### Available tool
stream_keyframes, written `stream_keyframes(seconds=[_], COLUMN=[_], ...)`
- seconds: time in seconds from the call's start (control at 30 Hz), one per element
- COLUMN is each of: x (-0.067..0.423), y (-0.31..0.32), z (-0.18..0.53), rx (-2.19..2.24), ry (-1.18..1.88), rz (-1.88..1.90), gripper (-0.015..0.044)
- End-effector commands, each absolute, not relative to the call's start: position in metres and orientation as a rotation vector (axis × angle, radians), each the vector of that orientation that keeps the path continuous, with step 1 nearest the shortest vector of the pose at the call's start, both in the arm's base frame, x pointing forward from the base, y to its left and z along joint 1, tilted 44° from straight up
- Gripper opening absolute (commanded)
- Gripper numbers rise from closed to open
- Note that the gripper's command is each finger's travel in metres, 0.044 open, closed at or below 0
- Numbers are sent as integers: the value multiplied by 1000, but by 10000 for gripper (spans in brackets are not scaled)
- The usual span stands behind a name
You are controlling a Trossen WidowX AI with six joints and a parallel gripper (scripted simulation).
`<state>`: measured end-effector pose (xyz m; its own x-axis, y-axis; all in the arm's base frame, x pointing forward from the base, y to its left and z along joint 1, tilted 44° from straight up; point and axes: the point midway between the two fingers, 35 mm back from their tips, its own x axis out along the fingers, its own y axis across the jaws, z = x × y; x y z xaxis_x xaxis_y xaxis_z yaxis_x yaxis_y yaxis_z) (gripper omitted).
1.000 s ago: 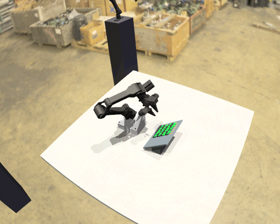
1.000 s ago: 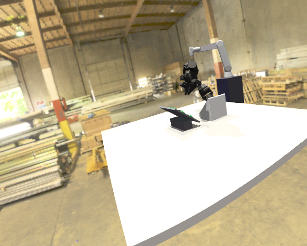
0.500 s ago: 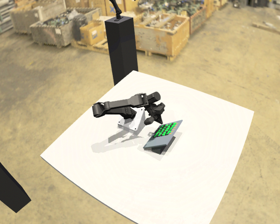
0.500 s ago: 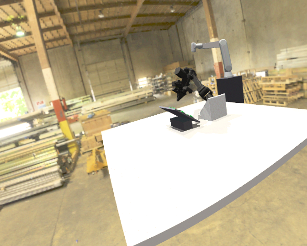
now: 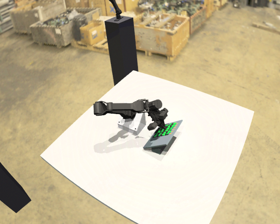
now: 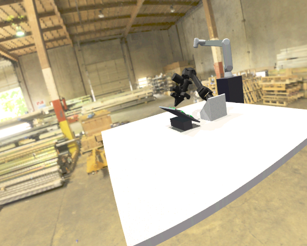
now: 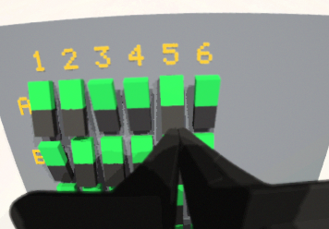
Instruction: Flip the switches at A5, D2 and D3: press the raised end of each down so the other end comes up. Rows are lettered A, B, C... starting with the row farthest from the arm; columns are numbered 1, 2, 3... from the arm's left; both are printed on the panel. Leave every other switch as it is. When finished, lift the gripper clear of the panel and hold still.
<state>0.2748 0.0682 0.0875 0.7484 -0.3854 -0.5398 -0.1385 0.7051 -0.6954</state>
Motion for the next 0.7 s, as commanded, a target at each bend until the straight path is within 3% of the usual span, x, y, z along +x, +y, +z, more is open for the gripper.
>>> stream_keyframes(seconds=[0.0, 0.67], x=[277, 287], y=[66, 61], z=[84, 77], rx=[-797, -797], ry=[733, 733], rz=[-147, -147], gripper=[0, 0])
